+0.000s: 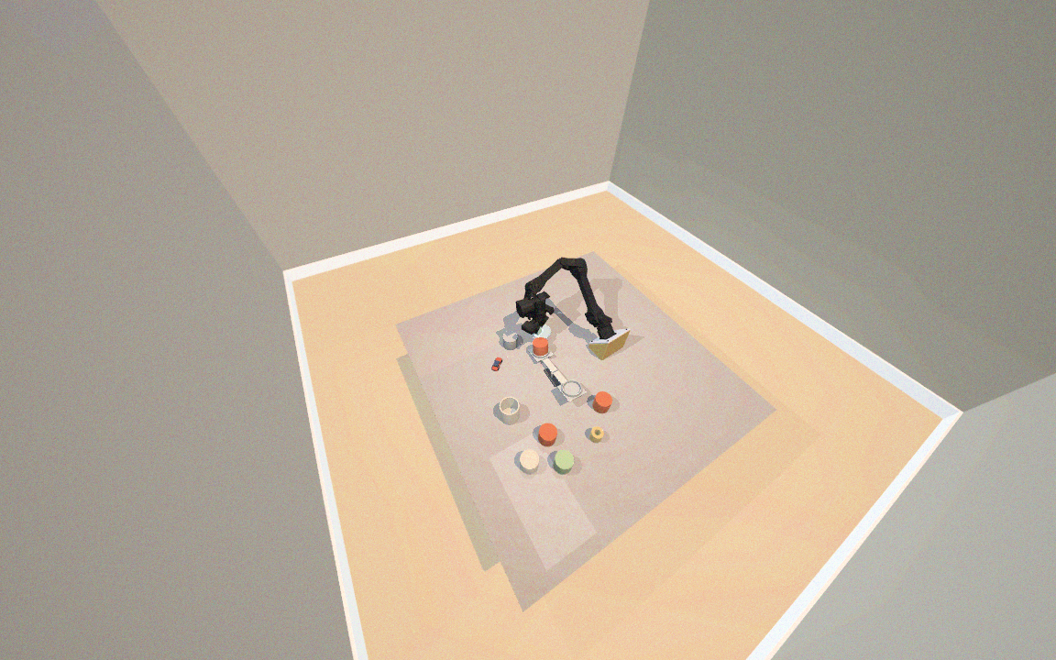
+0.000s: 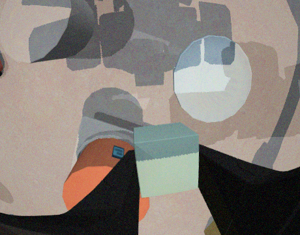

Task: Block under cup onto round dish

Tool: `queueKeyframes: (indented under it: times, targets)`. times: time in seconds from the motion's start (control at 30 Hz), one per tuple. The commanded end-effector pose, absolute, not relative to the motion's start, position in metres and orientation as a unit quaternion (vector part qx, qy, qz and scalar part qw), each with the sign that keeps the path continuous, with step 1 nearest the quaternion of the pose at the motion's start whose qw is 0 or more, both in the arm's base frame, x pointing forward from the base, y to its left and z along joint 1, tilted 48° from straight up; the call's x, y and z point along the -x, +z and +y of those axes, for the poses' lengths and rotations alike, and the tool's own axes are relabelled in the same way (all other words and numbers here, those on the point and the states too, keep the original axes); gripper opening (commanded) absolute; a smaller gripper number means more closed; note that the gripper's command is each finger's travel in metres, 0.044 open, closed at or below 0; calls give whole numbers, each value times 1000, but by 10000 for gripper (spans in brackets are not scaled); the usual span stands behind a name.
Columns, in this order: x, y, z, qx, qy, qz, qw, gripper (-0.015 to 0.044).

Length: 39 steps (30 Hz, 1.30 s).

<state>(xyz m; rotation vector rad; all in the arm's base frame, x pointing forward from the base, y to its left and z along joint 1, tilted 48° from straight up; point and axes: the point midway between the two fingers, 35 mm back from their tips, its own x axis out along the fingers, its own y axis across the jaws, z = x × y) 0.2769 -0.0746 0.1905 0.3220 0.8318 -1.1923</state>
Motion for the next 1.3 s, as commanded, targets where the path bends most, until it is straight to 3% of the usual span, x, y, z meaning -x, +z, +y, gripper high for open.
queueKeyframes:
  times: [0.0,0.3,1.27]
  targets:
    - [-260,198,-93,-138,-548,372,736,0]
    - [-220,211,-126,-122,-564,358,734,0]
    - [-225,173,-169,-120,-565,356,734,0]
